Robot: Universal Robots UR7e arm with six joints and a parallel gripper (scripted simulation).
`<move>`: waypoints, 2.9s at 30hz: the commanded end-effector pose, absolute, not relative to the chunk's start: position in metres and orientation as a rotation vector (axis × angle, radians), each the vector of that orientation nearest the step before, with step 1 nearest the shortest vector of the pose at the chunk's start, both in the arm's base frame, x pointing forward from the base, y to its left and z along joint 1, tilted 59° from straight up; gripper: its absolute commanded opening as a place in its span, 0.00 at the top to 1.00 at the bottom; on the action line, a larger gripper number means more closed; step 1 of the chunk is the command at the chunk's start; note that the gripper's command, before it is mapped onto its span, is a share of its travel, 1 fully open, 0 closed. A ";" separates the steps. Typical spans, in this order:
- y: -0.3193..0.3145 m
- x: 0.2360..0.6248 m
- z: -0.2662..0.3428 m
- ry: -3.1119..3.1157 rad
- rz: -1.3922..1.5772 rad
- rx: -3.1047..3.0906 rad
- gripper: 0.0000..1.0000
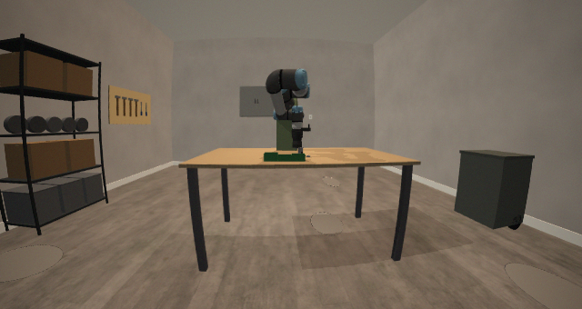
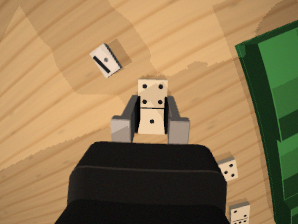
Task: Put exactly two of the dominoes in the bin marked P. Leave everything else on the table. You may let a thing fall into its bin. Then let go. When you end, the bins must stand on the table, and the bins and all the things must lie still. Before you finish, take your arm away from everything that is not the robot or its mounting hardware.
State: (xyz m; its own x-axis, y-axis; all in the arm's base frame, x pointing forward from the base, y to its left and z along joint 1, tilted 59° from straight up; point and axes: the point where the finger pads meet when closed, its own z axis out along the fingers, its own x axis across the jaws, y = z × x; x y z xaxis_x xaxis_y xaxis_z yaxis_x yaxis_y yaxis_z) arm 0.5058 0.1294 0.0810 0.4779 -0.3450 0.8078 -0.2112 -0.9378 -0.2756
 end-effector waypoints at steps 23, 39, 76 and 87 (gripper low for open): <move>0.131 0.454 0.112 0.490 -1.458 -2.580 0.51; 0.133 0.448 0.115 0.488 -1.458 -2.579 0.51; 0.123 0.516 0.227 -0.123 -1.584 -2.811 0.51; 0.124 0.511 0.218 -0.123 -1.571 -2.817 0.51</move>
